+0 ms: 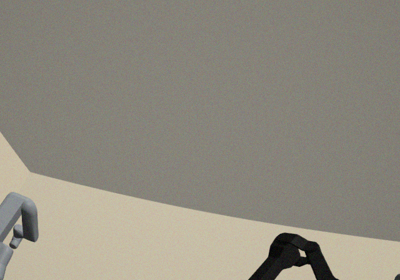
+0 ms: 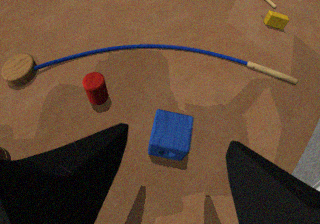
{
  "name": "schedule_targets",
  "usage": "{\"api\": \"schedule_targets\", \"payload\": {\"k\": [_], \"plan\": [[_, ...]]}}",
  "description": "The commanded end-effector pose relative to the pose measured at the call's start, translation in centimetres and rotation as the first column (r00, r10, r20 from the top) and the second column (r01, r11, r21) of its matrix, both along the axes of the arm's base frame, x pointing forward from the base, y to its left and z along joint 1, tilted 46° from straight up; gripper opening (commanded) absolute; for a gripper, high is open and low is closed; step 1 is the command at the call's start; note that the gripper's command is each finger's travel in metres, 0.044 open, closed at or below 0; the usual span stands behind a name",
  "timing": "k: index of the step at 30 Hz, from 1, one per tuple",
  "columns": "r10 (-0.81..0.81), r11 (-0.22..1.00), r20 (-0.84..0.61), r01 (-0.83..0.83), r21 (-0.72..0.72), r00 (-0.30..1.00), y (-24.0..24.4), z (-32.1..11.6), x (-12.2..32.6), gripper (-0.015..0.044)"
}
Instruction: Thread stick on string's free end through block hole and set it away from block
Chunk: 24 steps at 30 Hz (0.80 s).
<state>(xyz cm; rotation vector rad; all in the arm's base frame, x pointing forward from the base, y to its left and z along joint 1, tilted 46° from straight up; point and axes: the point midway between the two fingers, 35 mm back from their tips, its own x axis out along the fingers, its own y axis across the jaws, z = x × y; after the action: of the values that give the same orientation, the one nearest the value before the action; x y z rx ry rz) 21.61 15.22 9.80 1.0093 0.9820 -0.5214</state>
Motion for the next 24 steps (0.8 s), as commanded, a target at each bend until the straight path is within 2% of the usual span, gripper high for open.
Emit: {"api": "schedule_targets", "payload": {"k": [1, 6, 9, 13, 18, 22, 24], "plan": [[0.107, 0.993, -0.03, -0.108, -0.045, 0.994, -0.1, -0.4, 0.1, 0.0321], [0.485, 0.853, -0.138, -0.502, -0.143, 0.863, -0.3, -1.8, 0.2, 0.044], [0.678, 0.693, -0.188, -0.703, -0.16, 0.711, -0.5, -2.4, 0.4, 0.044], [0.87, 0.416, -0.216, -0.895, -0.162, 0.444, -0.6, -3.1, 0.5, 0.044], [0.98, 0.023, -0.189, -0.983, -0.182, 0.058, -0.9, -3.7, 0.8, 0.044], [0.959, -0.276, -0.142, -0.929, -0.248, -0.247, -1.1, -4.0, 1.1, 0.044], [0.928, -0.372, -0.116, -0.883, -0.286, -0.353, -1.2, -4.1, 1.3, 0.044]]}}
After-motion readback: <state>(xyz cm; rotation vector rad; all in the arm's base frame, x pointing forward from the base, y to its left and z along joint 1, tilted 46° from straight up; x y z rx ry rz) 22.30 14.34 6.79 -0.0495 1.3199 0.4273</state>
